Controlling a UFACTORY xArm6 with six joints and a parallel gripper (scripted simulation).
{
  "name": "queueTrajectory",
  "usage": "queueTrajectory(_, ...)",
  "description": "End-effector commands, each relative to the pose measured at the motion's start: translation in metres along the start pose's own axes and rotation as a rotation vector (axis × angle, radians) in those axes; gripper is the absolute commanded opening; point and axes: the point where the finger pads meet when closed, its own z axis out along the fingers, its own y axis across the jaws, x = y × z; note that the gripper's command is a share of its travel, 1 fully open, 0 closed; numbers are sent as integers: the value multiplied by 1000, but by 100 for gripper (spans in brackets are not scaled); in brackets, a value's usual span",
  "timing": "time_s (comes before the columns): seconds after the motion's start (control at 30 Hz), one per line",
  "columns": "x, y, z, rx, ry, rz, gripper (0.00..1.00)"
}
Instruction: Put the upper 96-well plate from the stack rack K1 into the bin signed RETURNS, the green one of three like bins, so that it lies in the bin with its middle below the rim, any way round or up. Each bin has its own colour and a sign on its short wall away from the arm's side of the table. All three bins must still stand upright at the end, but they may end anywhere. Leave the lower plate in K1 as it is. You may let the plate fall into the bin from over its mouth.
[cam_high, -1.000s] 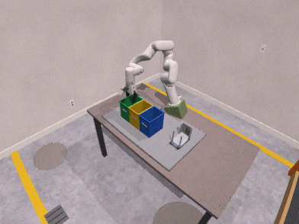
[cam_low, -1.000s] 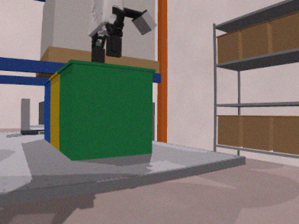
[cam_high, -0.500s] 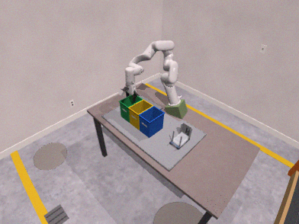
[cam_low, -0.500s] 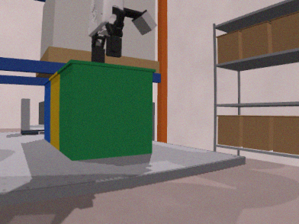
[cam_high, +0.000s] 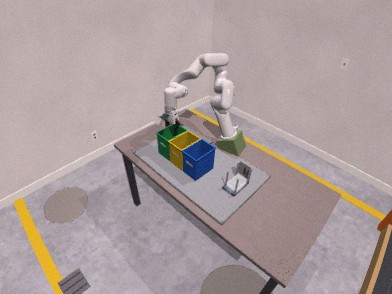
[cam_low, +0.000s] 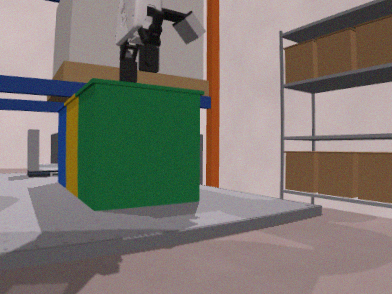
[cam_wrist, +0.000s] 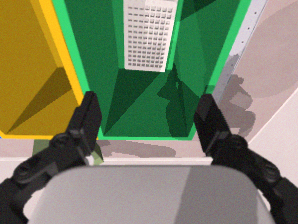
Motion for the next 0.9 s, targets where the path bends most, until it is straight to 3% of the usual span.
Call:
queueTrajectory(0.0, 2, 1, -10, -1, 6, 1, 100)
queueTrajectory(0.3, 1, 1, -34, -1, 6, 1, 100)
queueTrajectory(0.87, 1, 1, -37, -1, 6, 1, 100)
